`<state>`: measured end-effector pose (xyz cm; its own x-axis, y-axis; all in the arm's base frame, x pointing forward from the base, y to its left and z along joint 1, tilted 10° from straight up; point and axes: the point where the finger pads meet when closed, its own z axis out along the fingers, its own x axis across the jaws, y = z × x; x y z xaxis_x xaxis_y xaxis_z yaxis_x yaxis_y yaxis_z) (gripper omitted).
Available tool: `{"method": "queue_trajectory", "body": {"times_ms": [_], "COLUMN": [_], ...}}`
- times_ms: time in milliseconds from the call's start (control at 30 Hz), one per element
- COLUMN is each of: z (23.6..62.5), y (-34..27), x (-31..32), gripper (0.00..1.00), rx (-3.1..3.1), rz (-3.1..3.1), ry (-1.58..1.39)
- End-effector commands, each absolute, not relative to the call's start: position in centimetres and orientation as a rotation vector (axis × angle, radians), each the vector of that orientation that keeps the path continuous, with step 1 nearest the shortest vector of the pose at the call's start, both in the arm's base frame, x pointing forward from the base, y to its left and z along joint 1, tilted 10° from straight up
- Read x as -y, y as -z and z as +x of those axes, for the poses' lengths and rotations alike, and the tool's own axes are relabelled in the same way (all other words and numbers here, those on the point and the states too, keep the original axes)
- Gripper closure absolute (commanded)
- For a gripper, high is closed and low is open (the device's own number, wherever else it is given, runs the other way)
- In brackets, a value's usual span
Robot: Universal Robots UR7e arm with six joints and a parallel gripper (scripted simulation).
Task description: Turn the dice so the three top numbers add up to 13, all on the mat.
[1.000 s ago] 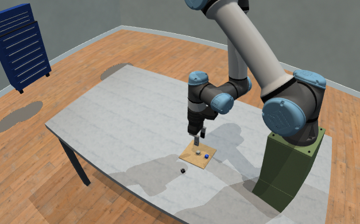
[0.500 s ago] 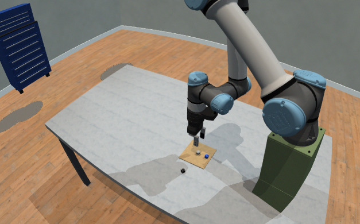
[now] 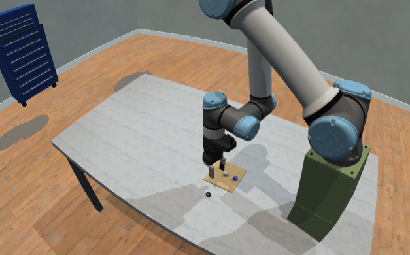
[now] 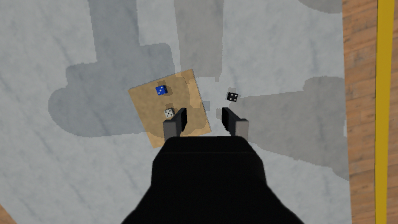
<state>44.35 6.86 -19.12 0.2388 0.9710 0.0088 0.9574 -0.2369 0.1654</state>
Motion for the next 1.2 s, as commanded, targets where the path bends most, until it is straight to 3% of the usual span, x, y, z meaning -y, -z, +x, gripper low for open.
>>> {"method": "queue_trajectory", "body": {"times_ms": [0, 433, 467, 1167], "z": [44.5, 44.5, 44.5, 44.5], "y": [19.6, 20.2, 20.2, 20.2], "x": [-9.7, -12.7, -12.7, -12.7], "gripper": [0.00, 0.00, 0.36, 0.36], "rx": [-1.729, -1.599, -1.599, -1.599], "rz": [2.466, 2.558, 2.558, 2.558], "ry": [-0.168, -0.180, -0.180, -0.180]}}
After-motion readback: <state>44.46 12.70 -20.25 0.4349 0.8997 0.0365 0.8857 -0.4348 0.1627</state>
